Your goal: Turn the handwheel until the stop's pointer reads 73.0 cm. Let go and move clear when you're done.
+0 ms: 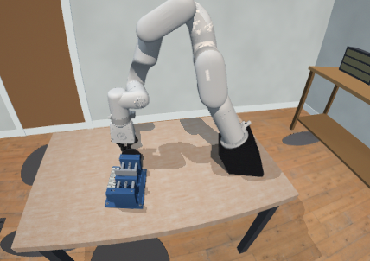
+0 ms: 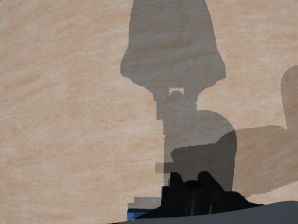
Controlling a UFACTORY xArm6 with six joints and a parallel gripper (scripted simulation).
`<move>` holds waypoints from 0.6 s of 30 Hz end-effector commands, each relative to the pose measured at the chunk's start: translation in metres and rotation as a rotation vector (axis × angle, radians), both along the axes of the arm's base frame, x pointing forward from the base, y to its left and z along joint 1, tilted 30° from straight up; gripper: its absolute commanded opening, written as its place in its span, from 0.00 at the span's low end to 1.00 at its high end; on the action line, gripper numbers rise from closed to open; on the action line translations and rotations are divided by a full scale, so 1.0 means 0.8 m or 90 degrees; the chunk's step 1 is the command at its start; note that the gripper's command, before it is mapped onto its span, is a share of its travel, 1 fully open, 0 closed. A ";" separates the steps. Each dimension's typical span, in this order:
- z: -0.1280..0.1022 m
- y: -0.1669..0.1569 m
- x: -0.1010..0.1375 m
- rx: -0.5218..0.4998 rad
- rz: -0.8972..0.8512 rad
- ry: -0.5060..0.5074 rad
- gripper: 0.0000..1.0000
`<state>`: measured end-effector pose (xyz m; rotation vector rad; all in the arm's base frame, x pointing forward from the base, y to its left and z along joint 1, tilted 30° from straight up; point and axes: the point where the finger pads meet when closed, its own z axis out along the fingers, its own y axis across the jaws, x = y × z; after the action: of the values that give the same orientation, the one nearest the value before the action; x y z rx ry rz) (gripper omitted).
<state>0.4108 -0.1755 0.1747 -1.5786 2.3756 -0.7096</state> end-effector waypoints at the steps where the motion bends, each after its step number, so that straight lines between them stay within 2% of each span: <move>1: 0.000 0.000 0.000 0.000 0.000 0.000 0.06; 18: -0.004 -0.001 0.002 0.000 0.000 0.000 0.06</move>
<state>0.4122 -0.1764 0.1721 -1.5786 2.3755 -0.7097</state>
